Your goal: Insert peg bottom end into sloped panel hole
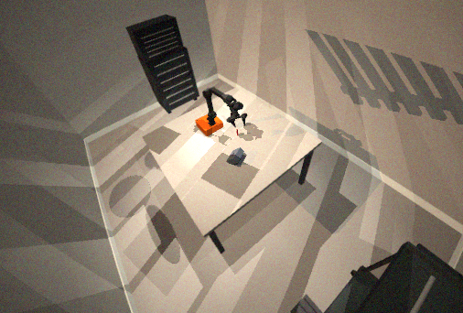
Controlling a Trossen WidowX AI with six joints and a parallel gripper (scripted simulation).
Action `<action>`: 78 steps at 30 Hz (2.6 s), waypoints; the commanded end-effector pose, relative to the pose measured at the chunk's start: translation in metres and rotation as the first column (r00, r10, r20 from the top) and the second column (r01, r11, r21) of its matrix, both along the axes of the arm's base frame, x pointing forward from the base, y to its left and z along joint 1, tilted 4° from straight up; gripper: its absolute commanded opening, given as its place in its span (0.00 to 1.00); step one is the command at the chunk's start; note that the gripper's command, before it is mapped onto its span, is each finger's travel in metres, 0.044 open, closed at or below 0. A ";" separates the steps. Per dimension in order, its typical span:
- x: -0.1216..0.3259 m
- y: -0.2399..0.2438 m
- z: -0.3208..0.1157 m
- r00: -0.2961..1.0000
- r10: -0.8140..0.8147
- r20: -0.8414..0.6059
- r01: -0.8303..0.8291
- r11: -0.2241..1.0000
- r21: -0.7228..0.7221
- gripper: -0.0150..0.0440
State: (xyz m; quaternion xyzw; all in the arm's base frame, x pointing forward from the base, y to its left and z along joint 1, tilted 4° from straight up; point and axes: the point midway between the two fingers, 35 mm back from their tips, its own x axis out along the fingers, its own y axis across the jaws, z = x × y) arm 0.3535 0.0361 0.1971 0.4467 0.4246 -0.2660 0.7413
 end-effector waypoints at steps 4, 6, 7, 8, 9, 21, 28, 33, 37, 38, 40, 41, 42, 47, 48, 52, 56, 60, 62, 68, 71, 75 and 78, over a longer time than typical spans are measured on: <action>-0.018 0.017 -0.038 0.971 0.197 -0.132 -0.205 0.978 -0.045 1.00; -0.025 0.021 -0.048 0.952 0.255 -0.171 -0.267 0.962 -0.051 1.00; -0.028 0.024 -0.053 0.940 0.283 -0.190 -0.298 0.953 -0.053 1.00; -0.032 0.026 -0.058 0.927 0.311 -0.209 -0.328 0.943 -0.053 1.00; -0.035 0.028 -0.064 0.913 0.338 -0.228 -0.359 0.932 -0.053 1.00; -0.082 0.052 -0.116 0.667 0.618 -0.416 -0.674 0.739 0.016 1.00; -0.086 0.054 -0.120 0.645 0.634 -0.426 -0.692 0.721 0.025 1.00; -0.085 0.055 -0.127 0.645 0.634 -0.426 -0.692 0.721 0.025 1.00; -0.084 0.056 -0.133 0.645 0.634 -0.426 -0.692 0.721 0.025 1.00; -0.084 0.056 -0.135 0.645 0.634 -0.426 -0.692 0.721 0.025 1.00; -0.083 0.056 -0.138 0.645 0.634 -0.426 -0.692 0.721 0.025 1.00; -0.083 0.057 -0.140 0.645 0.634 -0.426 -0.692 0.721 0.025 1.00; -0.083 0.057 -0.142 0.645 0.634 -0.426 -0.692 0.721 0.025 1.00; -0.082 0.057 -0.150 0.645 0.634 -0.426 -0.692 0.721 0.025 1.00; -0.082 0.058 -0.151 0.645 0.634 -0.426 -0.692 0.721 0.025 1.00; -0.082 0.058 -0.158 0.645 0.634 -0.426 -0.692 0.721 0.025 1.00; -0.082 0.059 -0.164 0.645 0.634 -0.426 -0.692 0.721 0.025 1.00; -0.082 0.059 -0.171 0.645 0.634 -0.426 -0.692 0.721 0.025 1.00; -0.082 0.059 -0.174 0.645 0.634 -0.426 -0.692 0.721 0.025 1.00; -0.083 0.060 -0.182 0.645 0.634 -0.426 -0.692 0.721 0.025 1.00; -0.082 0.059 -0.180 0.643 0.636 -0.427 -0.696 0.718 0.021 0.91; -0.082 0.059 -0.180 0.643 0.636 -0.427 -0.696 0.718 0.021 0.73; -0.082 0.059 -0.180 0.643 0.636 -0.427 -0.696 0.718 0.021 0.60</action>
